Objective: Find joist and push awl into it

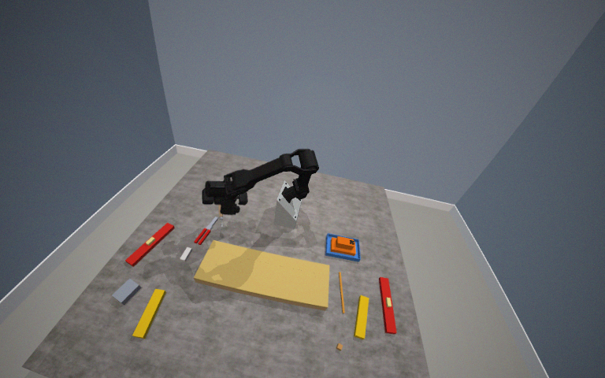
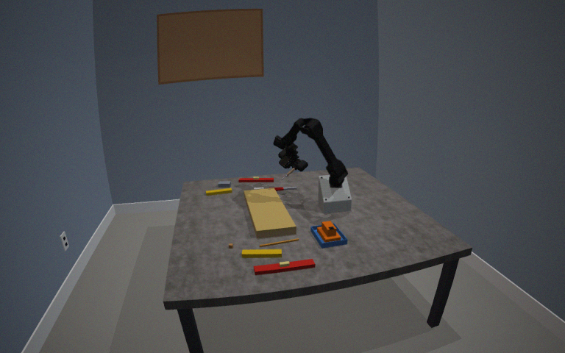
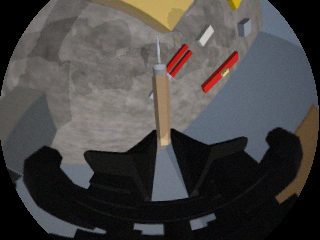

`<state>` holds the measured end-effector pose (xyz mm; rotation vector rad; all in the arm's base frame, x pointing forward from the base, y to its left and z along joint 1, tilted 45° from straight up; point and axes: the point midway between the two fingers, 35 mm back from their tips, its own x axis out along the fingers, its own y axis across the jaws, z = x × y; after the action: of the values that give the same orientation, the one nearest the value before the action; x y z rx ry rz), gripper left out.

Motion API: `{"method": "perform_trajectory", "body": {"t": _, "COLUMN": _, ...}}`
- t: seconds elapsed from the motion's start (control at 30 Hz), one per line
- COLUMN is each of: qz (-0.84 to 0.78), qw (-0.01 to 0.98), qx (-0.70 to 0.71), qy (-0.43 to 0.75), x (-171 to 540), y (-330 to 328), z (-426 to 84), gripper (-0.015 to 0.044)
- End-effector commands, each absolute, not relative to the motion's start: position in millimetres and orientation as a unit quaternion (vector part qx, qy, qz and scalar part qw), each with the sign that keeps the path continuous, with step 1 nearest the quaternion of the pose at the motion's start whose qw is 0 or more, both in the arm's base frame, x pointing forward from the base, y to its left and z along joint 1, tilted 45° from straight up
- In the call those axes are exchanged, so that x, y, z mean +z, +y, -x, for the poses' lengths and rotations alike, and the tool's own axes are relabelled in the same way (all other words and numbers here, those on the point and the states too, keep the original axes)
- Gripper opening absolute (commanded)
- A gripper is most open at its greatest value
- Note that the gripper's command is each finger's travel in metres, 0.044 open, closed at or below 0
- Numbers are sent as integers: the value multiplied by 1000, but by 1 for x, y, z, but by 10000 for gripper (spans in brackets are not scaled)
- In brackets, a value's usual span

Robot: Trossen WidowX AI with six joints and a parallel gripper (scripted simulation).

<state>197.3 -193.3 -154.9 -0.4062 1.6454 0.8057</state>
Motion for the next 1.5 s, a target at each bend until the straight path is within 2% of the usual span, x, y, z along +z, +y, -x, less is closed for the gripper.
{"method": "perform_trajectory", "body": {"t": 0.0, "qz": 288, "qw": 556, "qx": 348, "qy": 698, "x": -149, "y": -204, "z": -210, "gripper": 0}}
{"method": "perform_trajectory", "body": {"t": 0.6, "qz": 660, "qw": 309, "qx": 277, "qy": 626, "x": -75, "y": -219, "z": -276, "gripper": 0}}
{"method": "perform_trajectory", "body": {"t": 0.63, "qz": 615, "qw": 357, "qx": 301, "qy": 636, "x": -94, "y": -219, "z": -268, "gripper": 0}}
{"method": "perform_trajectory", "body": {"t": 1.47, "qz": 649, "qw": 303, "qx": 292, "qy": 634, "x": -21, "y": -113, "z": -349, "gripper": 0}}
